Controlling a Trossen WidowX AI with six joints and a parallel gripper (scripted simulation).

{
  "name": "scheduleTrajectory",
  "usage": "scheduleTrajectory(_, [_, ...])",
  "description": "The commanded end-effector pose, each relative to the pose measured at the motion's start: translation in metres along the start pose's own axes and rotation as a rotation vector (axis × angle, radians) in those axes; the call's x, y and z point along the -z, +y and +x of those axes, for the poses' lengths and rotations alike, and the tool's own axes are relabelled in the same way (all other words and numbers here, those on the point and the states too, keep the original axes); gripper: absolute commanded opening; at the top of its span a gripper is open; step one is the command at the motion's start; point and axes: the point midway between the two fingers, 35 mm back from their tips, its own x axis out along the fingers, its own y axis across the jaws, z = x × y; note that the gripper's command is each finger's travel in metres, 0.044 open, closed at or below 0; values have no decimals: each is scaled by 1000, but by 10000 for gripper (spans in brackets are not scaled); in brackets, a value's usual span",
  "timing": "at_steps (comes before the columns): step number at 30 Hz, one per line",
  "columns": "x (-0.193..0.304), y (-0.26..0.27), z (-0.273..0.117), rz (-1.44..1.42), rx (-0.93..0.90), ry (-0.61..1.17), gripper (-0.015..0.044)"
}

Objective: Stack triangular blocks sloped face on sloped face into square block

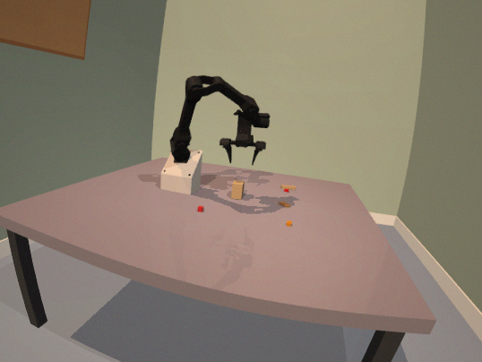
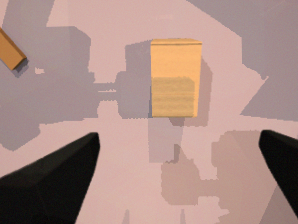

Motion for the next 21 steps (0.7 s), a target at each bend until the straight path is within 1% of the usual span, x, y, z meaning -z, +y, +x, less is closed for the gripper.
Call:
scheduleTrajectory(1, [-2,-2,-10,10,10,1,440])
scheduleTrajectory(2, [0,0,-4,1,-2,0,440])
scheduleTrajectory(21, [0,0,-4,1,-2,0,440])
